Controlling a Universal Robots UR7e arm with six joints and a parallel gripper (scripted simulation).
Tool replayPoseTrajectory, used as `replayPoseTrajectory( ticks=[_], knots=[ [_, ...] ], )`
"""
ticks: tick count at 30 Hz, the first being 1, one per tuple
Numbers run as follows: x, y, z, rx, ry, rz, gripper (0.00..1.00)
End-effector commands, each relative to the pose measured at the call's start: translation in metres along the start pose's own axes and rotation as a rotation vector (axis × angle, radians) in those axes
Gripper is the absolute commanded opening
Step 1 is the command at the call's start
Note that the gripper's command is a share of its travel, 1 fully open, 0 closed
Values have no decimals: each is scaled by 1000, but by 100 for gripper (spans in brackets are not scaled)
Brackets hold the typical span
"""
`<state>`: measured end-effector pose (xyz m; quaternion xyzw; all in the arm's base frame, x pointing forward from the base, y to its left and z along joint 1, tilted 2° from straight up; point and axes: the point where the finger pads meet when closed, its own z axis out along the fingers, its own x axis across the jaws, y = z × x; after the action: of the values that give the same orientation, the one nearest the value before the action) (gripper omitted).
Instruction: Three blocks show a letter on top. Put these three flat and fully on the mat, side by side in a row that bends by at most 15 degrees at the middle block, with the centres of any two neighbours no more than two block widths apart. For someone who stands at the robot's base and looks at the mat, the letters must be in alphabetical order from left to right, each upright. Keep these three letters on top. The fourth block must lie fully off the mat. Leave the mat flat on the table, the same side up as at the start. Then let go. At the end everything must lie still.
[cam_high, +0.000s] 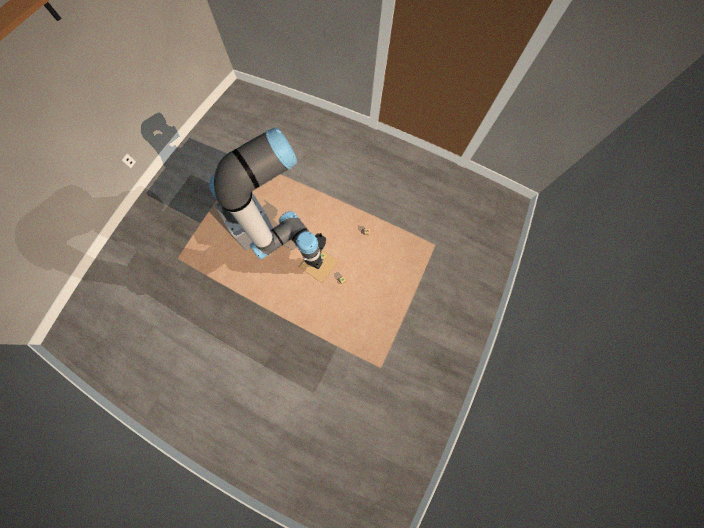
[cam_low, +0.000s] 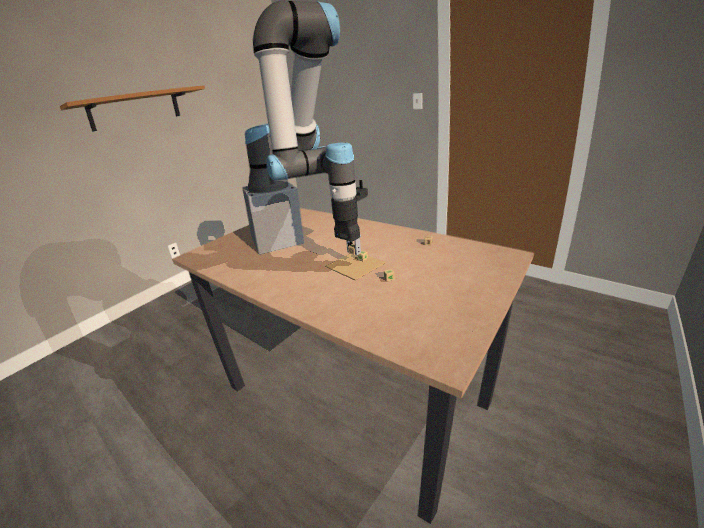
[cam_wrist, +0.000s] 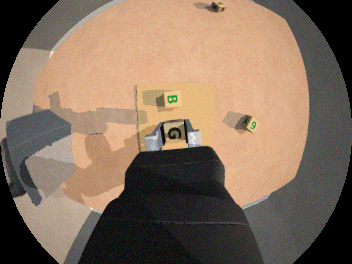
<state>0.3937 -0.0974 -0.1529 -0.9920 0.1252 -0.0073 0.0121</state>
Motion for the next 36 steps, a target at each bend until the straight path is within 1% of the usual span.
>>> replayPoseTrajectory(
  ticks=[1,2,8,12,36],
  knots=[
    [0,0,15,0,1,0,49],
    [0,0,15,0,1,0,49],
    [0,0,31,0,1,0,49],
    [0,0,35,0,1,0,49],
    [0,0,37,0,1,0,49]
  ],
)
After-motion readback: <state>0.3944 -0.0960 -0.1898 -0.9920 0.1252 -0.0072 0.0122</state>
